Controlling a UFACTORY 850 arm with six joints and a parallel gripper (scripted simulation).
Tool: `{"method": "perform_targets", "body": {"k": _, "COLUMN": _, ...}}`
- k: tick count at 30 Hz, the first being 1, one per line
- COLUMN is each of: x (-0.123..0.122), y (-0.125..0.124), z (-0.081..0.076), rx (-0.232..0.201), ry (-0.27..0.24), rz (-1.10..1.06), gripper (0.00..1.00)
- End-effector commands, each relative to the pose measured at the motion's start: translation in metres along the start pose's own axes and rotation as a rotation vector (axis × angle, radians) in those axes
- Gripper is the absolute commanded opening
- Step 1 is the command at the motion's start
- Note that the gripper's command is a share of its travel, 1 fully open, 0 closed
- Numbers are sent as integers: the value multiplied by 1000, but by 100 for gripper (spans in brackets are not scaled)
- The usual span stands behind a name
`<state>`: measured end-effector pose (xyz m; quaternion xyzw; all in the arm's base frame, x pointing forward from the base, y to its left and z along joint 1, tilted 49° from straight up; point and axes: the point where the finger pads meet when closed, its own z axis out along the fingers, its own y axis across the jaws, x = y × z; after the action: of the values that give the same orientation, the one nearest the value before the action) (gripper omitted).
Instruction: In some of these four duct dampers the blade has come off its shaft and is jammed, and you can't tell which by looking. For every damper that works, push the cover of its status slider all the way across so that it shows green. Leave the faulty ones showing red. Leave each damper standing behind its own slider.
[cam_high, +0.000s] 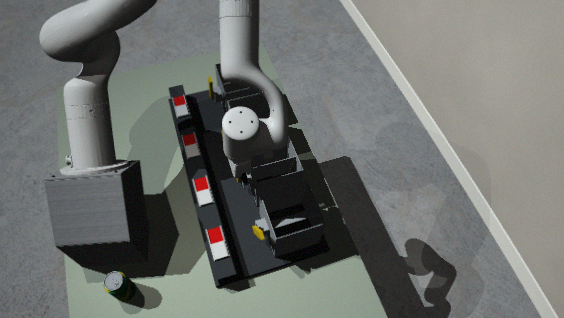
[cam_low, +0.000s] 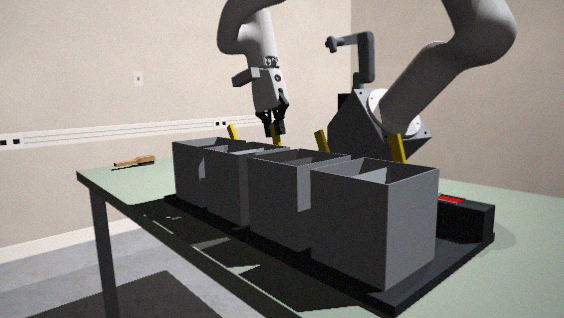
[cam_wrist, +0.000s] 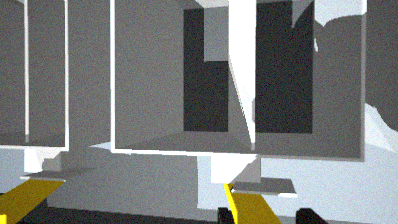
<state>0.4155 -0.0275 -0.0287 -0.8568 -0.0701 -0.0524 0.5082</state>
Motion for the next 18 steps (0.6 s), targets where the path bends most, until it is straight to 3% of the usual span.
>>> {"method": "perform_targets", "body": {"k": 1, "x": 1, "y": 0, "z": 7, "rx": -1, "ry": 1, "rz": -1, "gripper": 39}}
{"method": "perform_targets", "body": {"k": 18, "x": 1, "y": 0, "z": 19, "rx": -1, "ry": 1, "rz": -1, "gripper": 39}}
